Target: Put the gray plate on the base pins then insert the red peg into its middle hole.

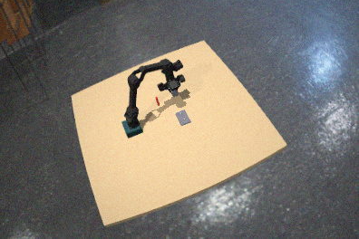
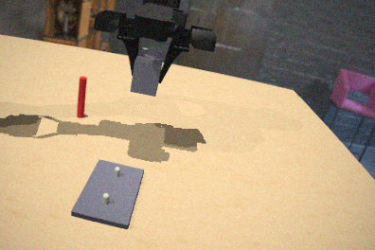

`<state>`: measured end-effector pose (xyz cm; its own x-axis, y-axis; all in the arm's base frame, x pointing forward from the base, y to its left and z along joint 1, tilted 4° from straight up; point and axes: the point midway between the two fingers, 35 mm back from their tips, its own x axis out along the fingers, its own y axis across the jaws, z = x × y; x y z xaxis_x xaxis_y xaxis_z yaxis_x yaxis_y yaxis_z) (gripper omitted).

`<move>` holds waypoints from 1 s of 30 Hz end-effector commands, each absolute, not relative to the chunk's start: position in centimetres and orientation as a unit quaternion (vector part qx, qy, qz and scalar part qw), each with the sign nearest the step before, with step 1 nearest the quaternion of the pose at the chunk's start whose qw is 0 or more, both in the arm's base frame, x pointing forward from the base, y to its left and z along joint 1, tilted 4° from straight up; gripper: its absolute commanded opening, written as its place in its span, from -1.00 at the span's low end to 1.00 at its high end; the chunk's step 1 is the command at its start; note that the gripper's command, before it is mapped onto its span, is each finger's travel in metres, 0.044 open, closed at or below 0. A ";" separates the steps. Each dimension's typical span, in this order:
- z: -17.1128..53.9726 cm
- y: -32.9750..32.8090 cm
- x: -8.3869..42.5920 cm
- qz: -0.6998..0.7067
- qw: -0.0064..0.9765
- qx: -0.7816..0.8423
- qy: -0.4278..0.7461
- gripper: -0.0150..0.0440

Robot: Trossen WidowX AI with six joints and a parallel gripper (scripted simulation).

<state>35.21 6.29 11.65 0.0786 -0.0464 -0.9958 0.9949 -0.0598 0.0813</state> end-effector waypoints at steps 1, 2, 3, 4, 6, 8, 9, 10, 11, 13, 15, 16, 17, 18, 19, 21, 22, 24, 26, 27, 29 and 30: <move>13.4 6.4 34.9 -0.504 0.513 0.527 0.452 -0.49; 13.7 6.4 34.9 -0.504 0.513 0.527 0.452 -0.49; 14.0 6.4 34.8 -0.504 0.513 0.527 0.452 -0.49; 14.3 6.4 34.7 -0.504 0.513 0.527 0.453 -0.49; 14.8 6.5 34.6 -0.504 0.513 0.527 0.453 -0.49; 14.8 6.5 34.6 -0.504 0.513 0.527 0.453 -0.49; 14.8 6.4 34.6 -0.504 0.513 0.527 0.452 -0.49; 14.7 6.3 34.6 -0.504 0.513 0.527 0.452 -0.49; 14.6 6.0 34.7 -0.505 0.513 0.527 0.452 -0.49; 14.3 5.4 34.8 -0.505 0.512 0.528 0.451 -0.49; 14.1 4.8 34.9 -0.506 0.512 0.528 0.451 -0.49; 13.9 4.5 34.9 -0.506 0.512 0.528 0.451 -0.49; 13.8 4.2 35.0 -0.506 0.511 0.529 0.450 -0.49; 13.6 3.9 35.0 -0.507 0.511 0.529 0.450 -0.49; 13.5 3.6 35.0 -0.507 0.511 0.529 0.450 -0.49; 13.2 3.0 35.1 -0.507 0.511 0.529 0.449 -0.49; 13.1 2.7 35.1 -0.508 0.510 0.530 0.449 -0.49; 12.8 2.1 35.2 -0.508 0.510 0.530 0.448 -0.49; 12.6 1.5 35.2 -0.509 0.509 0.530 0.448 -0.49; 12.4 1.2 35.2 -0.509 0.509 0.530 0.447 -0.49; 12.1 0.6 35.2 -0.510 0.509 0.531 0.447 -0.49; 12.0 0.3 35.2 -0.510 0.509 0.531 0.446 -0.49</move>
